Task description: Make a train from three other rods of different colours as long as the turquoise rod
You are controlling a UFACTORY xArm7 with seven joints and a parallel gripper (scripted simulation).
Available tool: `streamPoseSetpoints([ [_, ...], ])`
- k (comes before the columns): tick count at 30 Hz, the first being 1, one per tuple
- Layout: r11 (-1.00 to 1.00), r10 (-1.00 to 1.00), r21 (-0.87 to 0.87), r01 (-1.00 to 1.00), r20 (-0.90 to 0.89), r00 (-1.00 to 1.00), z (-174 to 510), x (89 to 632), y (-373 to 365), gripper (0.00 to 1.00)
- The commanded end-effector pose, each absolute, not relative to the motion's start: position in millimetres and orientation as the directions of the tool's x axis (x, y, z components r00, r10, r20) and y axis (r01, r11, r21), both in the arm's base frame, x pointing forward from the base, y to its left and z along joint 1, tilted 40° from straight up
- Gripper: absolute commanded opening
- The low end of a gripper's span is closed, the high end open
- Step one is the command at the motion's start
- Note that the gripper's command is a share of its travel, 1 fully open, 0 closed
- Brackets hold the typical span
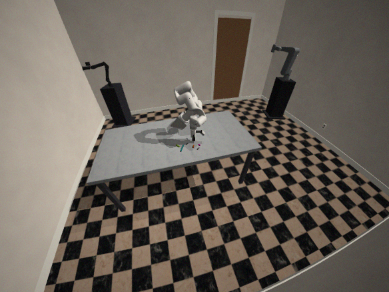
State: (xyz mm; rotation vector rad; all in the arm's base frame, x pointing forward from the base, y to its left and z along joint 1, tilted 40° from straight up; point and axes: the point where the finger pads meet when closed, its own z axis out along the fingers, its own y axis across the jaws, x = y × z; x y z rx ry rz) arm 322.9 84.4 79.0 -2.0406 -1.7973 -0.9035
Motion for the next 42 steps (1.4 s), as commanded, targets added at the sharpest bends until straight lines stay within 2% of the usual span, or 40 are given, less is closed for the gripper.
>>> streamPoseSetpoints([
  [1,-0.191,0.79,0.196,0.962,0.612,0.032,79.7,323.6,84.3,0.04],
  [42,-0.191,0.79,0.196,0.962,0.612,0.033,70.8,326.7,91.0,0.04],
])
